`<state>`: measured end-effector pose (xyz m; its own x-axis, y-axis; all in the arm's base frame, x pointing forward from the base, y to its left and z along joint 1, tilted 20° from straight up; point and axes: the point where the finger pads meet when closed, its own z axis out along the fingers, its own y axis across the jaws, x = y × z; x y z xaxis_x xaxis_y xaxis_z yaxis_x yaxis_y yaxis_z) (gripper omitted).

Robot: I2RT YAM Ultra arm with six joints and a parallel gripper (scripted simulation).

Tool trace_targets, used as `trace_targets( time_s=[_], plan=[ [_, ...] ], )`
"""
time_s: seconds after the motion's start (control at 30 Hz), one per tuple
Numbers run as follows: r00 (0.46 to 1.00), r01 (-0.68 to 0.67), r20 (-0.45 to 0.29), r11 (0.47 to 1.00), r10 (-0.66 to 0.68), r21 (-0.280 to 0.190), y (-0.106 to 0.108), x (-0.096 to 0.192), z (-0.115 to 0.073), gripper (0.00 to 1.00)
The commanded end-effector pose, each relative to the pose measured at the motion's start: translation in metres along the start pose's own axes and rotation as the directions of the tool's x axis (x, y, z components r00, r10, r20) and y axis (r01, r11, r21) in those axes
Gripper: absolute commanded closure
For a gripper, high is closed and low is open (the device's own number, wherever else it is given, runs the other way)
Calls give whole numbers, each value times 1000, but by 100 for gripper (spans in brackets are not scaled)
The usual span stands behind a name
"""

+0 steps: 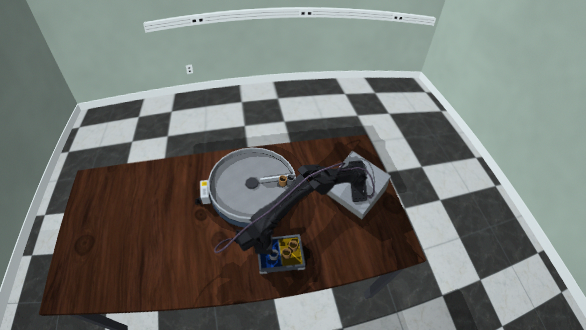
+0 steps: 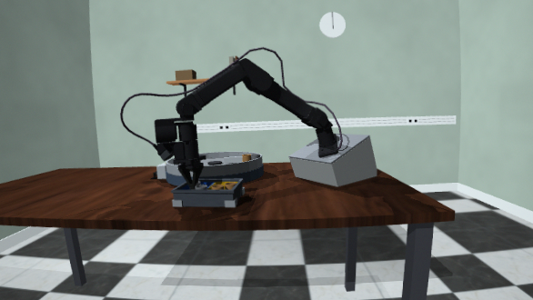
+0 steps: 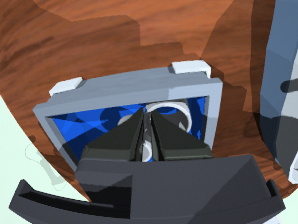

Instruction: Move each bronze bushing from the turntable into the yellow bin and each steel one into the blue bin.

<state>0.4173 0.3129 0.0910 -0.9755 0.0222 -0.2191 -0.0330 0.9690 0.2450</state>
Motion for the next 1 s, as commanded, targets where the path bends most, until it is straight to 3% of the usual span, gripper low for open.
trace_targets(
  time_s=[0.0, 0.77, 0.8, 0.97],
  plan=[
    [999, 2, 47, 1000, -1, -27, 10, -9, -26, 100],
    [999, 2, 47, 1000, -1, -27, 10, -9, -26, 100],
    [999, 2, 47, 1000, -1, -27, 10, -9, -26, 85],
    [999, 2, 46, 1000, -1, -27, 10, -9, -26, 85]
  ],
)
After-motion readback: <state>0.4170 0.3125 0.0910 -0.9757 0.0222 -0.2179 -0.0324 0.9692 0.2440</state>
